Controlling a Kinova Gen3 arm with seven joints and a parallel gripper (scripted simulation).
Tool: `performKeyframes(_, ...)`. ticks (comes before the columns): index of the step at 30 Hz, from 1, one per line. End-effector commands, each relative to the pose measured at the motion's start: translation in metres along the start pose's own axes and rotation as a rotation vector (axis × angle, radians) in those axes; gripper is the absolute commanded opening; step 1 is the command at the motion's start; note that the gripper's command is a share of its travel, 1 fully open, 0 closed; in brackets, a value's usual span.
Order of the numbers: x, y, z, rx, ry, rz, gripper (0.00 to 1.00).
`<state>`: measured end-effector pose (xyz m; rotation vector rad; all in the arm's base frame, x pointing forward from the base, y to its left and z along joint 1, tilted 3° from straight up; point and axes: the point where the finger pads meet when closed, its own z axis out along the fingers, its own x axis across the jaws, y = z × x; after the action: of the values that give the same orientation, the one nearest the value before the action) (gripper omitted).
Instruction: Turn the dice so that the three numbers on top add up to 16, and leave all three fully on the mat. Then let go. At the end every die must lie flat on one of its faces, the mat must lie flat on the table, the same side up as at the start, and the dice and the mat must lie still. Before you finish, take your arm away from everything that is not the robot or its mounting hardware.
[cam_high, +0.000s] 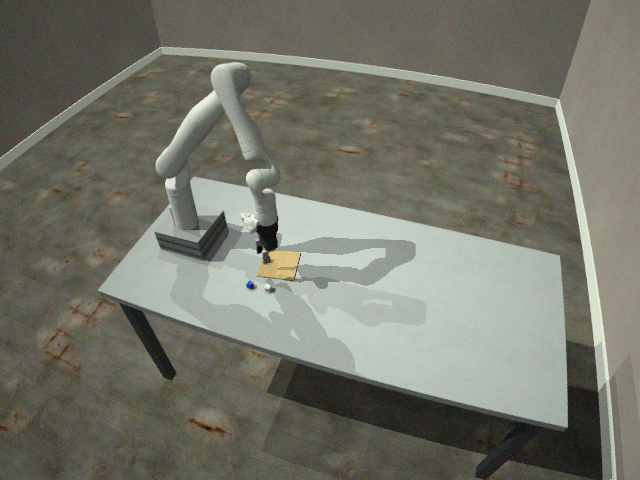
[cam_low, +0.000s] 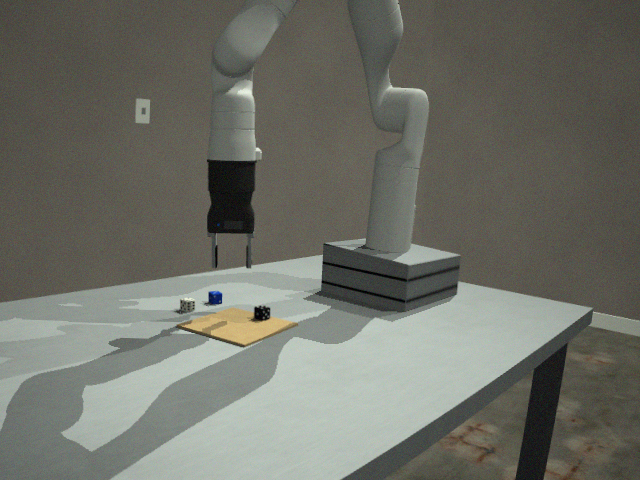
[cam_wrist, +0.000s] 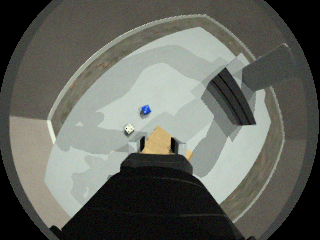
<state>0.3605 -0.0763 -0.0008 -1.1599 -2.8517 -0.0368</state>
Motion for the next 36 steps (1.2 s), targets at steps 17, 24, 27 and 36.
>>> performKeyframes(17,-0.060,-0.018,0.004,-0.019,-0.018,-0.590,1.00)
performKeyframes(24,-0.072,-0.020,0.004,-0.021,-0.028,-0.719,1.00)
performKeyframes(27,-0.074,-0.020,0.004,-0.022,-0.029,-0.738,1.00)
performKeyframes(36,-0.076,-0.020,0.004,-0.022,-0.031,-0.760,1.00)
